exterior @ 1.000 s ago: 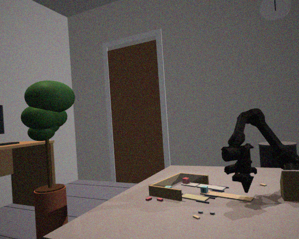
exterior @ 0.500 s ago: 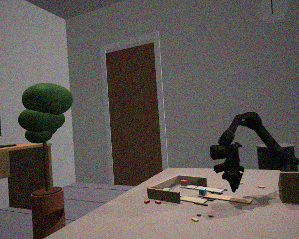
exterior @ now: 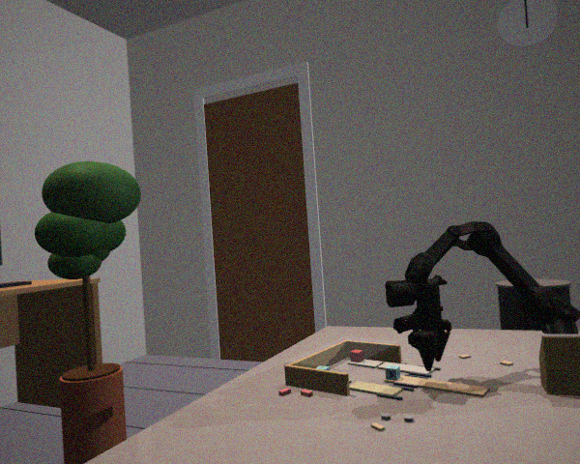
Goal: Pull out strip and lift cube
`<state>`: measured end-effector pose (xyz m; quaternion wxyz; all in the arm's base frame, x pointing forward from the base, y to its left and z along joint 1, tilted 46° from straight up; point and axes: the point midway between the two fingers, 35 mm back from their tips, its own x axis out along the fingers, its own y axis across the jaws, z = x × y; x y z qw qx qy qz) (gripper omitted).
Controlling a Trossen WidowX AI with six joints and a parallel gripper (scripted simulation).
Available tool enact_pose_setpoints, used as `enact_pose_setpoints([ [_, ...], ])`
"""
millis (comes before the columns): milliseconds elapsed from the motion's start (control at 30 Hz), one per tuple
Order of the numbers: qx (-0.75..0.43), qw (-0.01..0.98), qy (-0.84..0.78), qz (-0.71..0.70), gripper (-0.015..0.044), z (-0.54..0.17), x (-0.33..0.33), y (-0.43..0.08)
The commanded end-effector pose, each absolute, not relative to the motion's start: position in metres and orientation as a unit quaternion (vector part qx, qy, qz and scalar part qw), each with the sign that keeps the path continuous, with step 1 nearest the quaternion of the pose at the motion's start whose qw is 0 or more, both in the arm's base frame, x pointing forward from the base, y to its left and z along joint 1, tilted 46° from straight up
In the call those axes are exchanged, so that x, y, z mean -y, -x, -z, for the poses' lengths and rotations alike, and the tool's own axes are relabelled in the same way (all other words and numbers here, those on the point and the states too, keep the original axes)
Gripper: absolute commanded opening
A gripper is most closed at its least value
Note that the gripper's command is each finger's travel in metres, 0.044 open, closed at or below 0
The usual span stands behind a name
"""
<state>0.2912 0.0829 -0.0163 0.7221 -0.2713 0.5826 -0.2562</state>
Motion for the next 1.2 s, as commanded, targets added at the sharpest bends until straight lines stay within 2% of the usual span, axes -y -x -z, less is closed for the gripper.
enact_pose_setpoints([
  [0,-0.581,0.723,0.274,0.255,0.0440,0.011,-0.085,-0.305],
  [900,-0.580,0.724,0.273,0.255,0.0440,-0.022,-0.096,-0.396],
  [1133,-0.580,0.724,0.273,0.255,0.0256,-0.015,-0.091,-0.398],
  [1167,-0.580,0.724,0.273,0.255,0.0250,-0.014,-0.090,-0.399],
])
